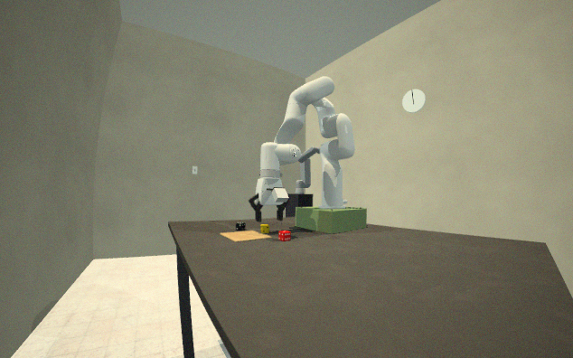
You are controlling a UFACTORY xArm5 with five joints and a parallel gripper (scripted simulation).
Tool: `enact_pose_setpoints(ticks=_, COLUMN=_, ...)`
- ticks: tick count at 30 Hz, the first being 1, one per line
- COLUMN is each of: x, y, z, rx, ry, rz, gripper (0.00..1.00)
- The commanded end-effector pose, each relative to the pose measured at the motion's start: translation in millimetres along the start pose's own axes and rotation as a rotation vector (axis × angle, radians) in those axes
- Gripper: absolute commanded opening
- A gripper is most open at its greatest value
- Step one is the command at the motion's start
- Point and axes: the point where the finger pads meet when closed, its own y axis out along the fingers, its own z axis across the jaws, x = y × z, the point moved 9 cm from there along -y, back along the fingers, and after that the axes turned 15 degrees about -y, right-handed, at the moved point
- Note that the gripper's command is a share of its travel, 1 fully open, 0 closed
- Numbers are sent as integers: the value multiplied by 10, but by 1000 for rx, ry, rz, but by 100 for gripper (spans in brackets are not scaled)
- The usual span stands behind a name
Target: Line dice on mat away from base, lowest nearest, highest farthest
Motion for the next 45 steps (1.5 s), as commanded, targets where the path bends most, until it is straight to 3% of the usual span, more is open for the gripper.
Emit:
enact_pose_setpoints(ticks=1, x=-16, y=-9, z=0, rx=3, ry=0, rz=-1, gripper=100)
enact_pose_setpoints(ticks=39, x=-19, y=-9, z=2, rx=3, ry=0, rz=-1, gripper=100)
enact_pose_setpoints(ticks=45, x=-166, y=-9, z=48, rx=3, ry=0, rz=-1, gripper=100)
